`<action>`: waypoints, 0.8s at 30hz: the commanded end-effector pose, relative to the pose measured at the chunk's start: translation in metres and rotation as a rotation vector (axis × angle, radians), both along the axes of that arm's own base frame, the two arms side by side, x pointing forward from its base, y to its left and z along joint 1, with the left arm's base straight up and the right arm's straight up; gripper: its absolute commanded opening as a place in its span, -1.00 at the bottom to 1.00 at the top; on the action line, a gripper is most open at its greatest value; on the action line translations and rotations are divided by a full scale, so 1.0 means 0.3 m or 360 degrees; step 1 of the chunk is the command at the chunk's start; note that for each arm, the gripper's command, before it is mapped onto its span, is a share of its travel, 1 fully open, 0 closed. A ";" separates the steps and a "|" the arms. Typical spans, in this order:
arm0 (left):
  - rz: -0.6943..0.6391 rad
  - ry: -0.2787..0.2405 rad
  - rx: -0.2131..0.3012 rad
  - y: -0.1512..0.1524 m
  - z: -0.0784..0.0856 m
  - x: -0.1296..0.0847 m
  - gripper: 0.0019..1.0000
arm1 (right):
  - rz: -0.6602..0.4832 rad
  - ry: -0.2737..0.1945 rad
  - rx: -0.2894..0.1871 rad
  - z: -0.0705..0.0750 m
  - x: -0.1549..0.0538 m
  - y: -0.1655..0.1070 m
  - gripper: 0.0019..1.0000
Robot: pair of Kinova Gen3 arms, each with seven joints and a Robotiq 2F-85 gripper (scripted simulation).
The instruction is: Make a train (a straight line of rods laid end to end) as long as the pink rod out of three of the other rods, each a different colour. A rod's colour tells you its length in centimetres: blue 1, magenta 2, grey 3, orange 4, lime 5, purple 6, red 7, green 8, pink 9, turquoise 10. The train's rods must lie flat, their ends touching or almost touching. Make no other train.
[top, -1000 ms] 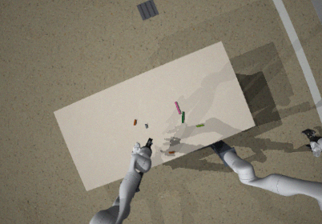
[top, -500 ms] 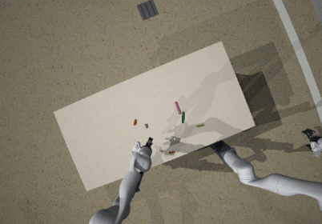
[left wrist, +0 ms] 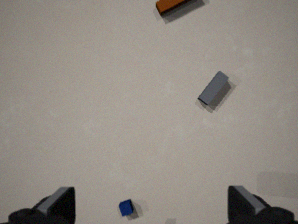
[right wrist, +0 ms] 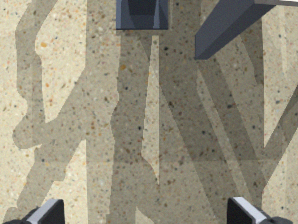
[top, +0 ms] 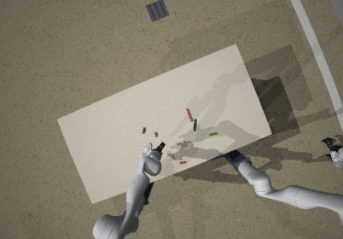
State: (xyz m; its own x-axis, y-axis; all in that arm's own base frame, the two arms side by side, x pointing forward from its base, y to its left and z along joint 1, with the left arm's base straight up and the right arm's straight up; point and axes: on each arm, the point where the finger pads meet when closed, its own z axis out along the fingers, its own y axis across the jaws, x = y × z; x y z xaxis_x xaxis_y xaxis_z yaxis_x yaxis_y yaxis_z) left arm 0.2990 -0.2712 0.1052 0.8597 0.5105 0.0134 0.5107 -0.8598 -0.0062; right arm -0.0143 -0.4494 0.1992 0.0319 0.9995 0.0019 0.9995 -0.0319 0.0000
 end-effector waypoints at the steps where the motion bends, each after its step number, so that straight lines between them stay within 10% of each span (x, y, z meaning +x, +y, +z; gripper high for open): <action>1: -0.0266 0.0022 -0.0004 -0.015 -0.012 0.065 1.00 | 0.0000 0.0000 -0.0003 0.003 0.000 -0.001 1.00; 24: -0.1040 0.0016 -0.0014 -0.036 -0.053 0.287 1.00 | 0.0000 0.0000 -0.0003 0.003 0.000 -0.001 1.00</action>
